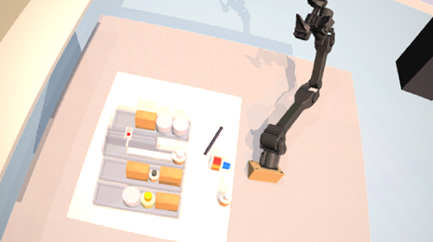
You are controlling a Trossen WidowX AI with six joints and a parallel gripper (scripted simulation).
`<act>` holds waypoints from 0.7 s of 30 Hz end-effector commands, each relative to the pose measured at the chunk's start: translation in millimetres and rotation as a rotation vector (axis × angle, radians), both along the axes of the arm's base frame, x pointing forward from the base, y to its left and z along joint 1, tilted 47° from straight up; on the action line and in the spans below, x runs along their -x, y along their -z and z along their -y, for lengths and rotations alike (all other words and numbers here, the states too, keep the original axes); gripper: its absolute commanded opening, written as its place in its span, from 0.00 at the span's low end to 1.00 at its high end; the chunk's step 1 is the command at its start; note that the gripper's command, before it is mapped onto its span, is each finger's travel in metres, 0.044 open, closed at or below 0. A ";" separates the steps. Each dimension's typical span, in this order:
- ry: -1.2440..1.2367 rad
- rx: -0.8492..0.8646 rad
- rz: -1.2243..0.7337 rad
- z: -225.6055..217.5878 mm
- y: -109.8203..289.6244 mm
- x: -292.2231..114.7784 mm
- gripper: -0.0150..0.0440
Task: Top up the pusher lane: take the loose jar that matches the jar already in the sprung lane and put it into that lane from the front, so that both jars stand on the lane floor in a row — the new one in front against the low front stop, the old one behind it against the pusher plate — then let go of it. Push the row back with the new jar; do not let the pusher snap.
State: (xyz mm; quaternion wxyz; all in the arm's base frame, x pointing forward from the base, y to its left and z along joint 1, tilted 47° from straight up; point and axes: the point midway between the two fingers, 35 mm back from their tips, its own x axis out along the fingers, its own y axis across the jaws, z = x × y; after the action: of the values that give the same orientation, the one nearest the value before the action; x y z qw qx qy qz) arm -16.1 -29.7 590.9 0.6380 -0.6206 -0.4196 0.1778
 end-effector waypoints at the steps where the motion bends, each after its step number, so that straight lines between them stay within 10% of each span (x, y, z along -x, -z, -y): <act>1: -0.001 0.000 -0.005 -1.1 0.1 -0.8 0.98; 21: -0.055 0.090 -0.714 -162.3 64.7 -113.1 1.00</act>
State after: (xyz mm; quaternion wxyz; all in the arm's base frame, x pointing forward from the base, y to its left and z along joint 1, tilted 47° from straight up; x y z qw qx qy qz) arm 79.6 105.0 544.0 0.7019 -0.5522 -0.2312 0.3860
